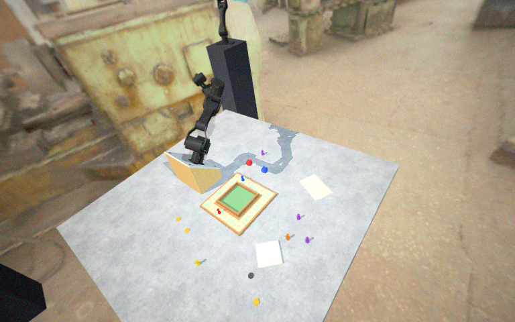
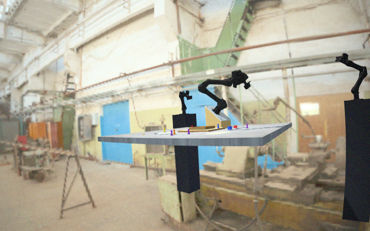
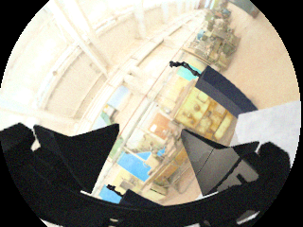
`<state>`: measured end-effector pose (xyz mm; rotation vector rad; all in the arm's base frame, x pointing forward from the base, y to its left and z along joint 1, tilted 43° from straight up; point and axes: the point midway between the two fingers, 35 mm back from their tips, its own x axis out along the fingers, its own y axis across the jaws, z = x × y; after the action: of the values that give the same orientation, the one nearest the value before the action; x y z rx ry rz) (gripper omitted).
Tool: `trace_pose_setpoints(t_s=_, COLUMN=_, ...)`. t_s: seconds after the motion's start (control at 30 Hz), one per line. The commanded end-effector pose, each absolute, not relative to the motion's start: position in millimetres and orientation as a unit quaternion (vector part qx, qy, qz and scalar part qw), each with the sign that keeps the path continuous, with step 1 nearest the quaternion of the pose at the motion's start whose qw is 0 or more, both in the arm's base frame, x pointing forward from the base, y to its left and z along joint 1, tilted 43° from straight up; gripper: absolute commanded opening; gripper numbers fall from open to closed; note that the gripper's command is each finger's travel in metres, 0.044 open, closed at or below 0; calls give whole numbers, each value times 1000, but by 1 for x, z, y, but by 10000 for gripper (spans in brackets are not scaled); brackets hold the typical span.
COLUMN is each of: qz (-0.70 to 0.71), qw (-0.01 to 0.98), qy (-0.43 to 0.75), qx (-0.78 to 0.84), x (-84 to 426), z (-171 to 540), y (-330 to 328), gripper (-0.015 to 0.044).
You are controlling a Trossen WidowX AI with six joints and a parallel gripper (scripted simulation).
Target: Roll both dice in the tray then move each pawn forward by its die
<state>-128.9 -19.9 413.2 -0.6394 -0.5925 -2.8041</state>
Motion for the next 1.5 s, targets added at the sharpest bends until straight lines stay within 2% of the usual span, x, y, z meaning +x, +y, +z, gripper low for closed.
trace_pose_setpoints(t_s=0.0, qz=-951, qw=97, qy=-202, qx=-215, x=-130, z=412, y=-18, gripper=374)
trace_pose_setpoints(t_s=0.13, qz=-955, qw=-13, qy=-232, qx=-186, x=-153, z=396, y=32, gripper=275)
trace_pose_setpoints(t_s=0.37, qz=-912, qw=-236, qy=-307, qx=-134, x=-153, z=346, y=142, gripper=275)
trace_pose_setpoints(t_s=0.6, qz=-805, qw=-431, qy=-396, qx=-100, x=-95, z=282, y=228, gripper=275)
trace_pose_setpoints(t_s=0.8, qz=-671, qw=-560, qy=-479, qx=-88, x=-19, z=221, y=263, gripper=275)
trace_pose_setpoints(t_s=1.1, qz=-432, qw=-662, qy=-604, qx=-103, x=94, z=134, y=243, gripper=275)
trace_pose_setpoints(t_s=1.47, qz=-413, qw=-665, qy=-613, qx=-106, x=103, z=122, y=247, gripper=275)
